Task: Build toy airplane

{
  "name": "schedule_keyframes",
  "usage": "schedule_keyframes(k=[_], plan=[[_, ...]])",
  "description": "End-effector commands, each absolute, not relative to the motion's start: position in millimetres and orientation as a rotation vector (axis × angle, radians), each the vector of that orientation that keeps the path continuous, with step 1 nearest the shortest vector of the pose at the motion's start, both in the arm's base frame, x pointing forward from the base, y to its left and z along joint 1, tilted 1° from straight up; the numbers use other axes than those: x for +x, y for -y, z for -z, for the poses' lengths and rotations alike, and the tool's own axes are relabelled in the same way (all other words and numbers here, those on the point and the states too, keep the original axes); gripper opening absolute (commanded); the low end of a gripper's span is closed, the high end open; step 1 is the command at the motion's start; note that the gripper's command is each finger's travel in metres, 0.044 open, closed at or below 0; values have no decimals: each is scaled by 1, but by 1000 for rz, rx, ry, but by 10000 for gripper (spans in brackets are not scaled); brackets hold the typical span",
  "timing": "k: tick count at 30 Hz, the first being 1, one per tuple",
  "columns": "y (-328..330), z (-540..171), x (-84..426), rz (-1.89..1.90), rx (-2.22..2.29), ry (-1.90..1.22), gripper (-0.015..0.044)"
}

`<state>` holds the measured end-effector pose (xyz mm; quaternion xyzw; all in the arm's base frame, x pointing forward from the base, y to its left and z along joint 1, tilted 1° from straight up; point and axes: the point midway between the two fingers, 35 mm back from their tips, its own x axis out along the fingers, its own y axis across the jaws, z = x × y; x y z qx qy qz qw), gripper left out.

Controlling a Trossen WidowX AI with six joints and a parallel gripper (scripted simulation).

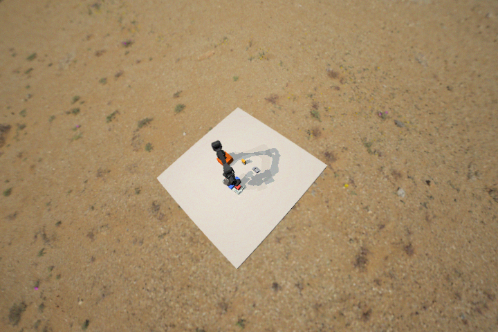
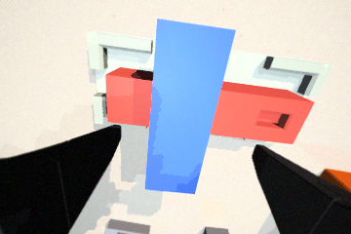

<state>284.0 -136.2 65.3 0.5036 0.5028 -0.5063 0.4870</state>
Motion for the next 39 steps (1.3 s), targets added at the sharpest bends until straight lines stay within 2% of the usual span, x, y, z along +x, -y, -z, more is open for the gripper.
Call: schedule_keyframes(k=[1,9,17,25,39], plan=[[137,-118,286,1217,1229,-1180,440],[138,-121,290,1170,1182,-1209,440],[139,-122,291,597,596,-1467,440],[139,-122,291,44,32,-1552,440],[139,-122,291,32,20,-1552,440]])
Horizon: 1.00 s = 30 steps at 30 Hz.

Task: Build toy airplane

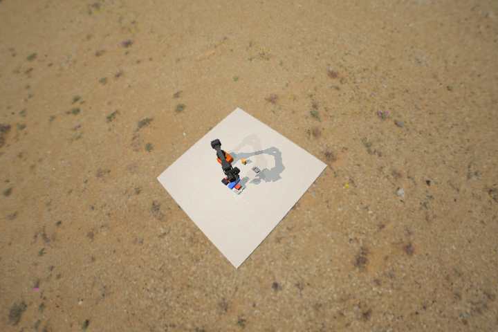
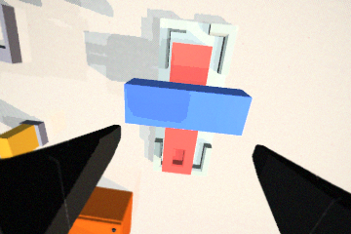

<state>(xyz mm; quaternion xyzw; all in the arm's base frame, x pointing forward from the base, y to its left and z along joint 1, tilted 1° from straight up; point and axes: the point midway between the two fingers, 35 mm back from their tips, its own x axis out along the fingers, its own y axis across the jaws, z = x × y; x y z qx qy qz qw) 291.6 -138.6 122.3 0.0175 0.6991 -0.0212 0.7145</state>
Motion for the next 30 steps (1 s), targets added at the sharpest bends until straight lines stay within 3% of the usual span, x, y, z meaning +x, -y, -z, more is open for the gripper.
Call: schedule_keyframes(k=[1,9,19,26,30], plan=[[136,-122,292,32,20,-1552,440],[23,-124,284,23,28,-1552,440],[-93,-118,216,14,38,-1559,440],[-112,-113,193,12,39,-1561,440],[-113,-68,194,12,39,-1561,440]])
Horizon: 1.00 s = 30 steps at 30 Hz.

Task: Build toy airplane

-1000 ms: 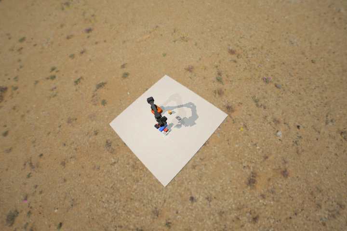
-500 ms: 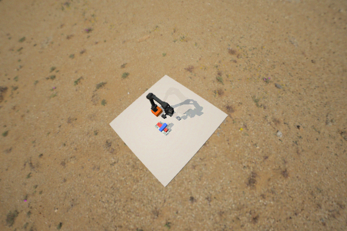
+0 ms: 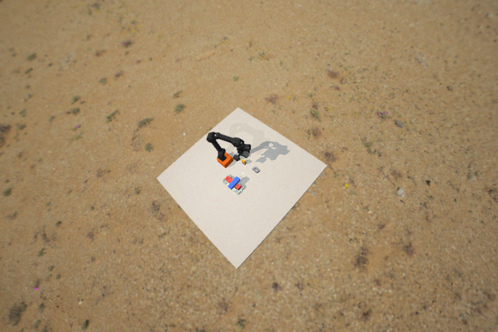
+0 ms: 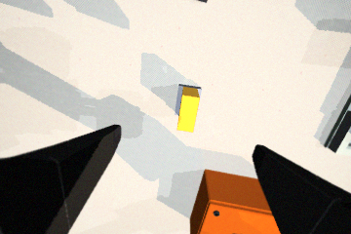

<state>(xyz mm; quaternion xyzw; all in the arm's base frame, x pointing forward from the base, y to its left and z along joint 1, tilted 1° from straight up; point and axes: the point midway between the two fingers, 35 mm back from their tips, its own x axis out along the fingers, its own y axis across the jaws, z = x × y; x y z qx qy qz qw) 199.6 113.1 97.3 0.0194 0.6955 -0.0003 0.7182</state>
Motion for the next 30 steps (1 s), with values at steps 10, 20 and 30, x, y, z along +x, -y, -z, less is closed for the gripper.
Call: schedule_keyframes(k=[10,20,30], plan=[[-113,-43,193,12,39,-1562,440],[-114,-29,195,12,39,-1562,440],[-114,-13,195,12,39,-1562,440]])
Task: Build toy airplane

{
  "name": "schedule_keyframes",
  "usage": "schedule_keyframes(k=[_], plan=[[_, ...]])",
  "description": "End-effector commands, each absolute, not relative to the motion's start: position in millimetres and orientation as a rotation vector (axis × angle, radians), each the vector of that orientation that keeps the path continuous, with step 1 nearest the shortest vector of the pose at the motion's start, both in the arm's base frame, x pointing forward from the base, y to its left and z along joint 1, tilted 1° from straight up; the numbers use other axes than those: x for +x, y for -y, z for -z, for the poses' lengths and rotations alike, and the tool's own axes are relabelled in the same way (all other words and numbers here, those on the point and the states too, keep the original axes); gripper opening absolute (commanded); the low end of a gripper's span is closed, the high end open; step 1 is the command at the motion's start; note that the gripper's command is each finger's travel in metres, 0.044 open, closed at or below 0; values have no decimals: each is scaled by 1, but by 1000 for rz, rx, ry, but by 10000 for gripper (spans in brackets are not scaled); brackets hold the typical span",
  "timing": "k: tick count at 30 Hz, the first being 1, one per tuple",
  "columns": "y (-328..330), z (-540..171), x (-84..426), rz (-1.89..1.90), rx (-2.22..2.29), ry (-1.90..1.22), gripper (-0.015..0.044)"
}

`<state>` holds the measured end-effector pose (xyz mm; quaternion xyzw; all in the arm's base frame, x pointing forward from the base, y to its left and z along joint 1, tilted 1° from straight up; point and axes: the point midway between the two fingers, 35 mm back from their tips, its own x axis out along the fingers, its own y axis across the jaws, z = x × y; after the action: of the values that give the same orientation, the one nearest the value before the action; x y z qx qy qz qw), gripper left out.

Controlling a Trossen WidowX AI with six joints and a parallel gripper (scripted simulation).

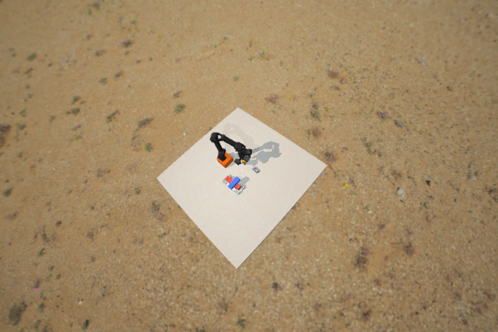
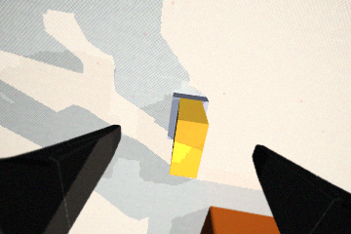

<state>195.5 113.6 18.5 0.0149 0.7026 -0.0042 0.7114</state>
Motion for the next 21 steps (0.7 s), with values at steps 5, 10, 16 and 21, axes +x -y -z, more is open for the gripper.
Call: schedule_keyframes(k=[5,10,16,21], plan=[[-114,-5,195,12,39,-1562,440],[-114,2,194,12,39,-1562,440],[-113,10,193,12,39,-1562,440],[-113,11,193,12,39,-1562,335]])
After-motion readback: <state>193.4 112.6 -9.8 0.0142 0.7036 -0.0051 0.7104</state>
